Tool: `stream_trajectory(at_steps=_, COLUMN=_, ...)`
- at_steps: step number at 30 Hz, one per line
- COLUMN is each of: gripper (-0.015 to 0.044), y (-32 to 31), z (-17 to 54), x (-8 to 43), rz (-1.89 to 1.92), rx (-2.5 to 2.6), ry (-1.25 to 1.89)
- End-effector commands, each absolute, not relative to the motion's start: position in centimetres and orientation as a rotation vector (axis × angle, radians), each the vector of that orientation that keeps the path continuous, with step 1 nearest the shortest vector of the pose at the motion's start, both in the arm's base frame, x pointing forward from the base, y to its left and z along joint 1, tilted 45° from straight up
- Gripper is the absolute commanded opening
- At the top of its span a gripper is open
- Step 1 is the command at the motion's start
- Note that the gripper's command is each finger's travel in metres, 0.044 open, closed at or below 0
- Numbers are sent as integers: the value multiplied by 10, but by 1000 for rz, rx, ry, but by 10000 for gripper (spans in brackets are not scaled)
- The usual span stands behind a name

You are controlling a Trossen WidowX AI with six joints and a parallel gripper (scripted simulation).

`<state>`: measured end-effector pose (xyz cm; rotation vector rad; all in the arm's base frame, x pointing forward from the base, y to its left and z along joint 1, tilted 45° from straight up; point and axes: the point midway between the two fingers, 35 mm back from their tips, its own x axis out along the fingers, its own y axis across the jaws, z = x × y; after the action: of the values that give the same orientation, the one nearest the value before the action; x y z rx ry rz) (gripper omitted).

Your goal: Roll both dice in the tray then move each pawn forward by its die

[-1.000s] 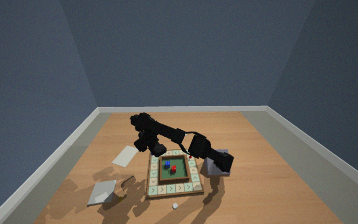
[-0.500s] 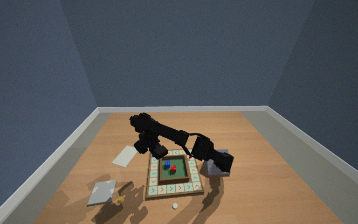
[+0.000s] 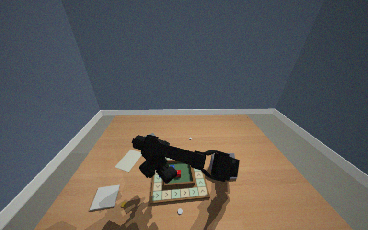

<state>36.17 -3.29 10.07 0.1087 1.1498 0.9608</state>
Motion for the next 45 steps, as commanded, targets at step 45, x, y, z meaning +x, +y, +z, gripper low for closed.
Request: stream_trajectory(at_steps=45, gripper=184, y=56, z=80, x=342, rz=990, rx=83, ry=1124)
